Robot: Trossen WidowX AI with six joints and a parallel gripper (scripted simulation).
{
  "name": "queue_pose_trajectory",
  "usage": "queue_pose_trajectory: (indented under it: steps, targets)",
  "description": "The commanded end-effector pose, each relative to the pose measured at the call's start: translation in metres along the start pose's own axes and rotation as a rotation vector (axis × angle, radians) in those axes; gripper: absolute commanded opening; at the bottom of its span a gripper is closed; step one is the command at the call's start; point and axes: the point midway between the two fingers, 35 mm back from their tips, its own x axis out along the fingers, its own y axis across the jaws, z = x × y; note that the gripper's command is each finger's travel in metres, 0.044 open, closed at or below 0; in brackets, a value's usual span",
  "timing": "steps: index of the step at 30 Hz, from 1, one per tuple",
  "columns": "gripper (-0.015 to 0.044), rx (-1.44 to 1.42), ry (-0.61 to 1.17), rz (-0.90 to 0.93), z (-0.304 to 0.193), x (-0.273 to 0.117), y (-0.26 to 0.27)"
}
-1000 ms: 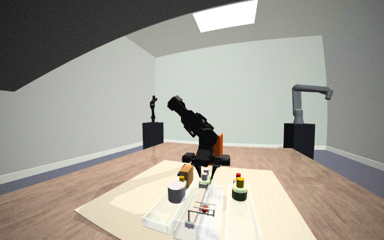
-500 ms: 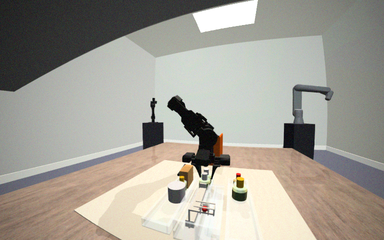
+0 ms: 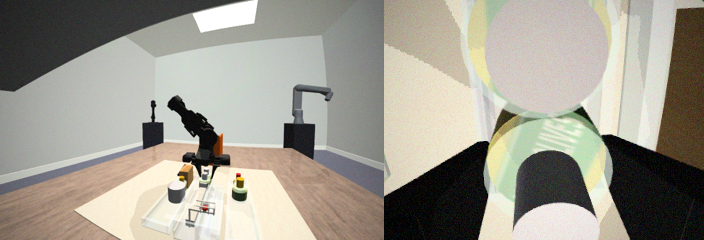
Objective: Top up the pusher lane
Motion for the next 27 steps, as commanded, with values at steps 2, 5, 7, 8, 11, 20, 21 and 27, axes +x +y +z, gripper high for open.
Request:
queue_pose_trajectory:
  steps: [2, 5, 7, 8, 11, 20, 21, 27]
  targets:
    - [0.0000, 0.013, -0.007, -0.006, 0.0010, 0.0000, -0.0025]
    - [0.0000, 0.013, -0.007, -0.006, 0.0004, 0.0000, -0.0025]
    - [0.0000, 0.013, -0.007, -0.006, 0.0001, 0.0000, -0.0025]
    - [0.0000, 0.013, -0.007, -0.006, -0.0001, 0.0000, -0.0025]
    - [0.0000, 0.013, -0.007, -0.006, -0.0006, 0.0001, -0.0025]
    - [0.0000, 0.013, -0.007, -0.006, -0.0042, 0.0001, 0.0000]
    - [0.0000, 0.013, -0.007, -0.006, -0.0045, 0.0001, 0.0002]
    - [0.0000, 0.013, -0.007, -0.006, -0.0045, 0.0001, 0.0002]
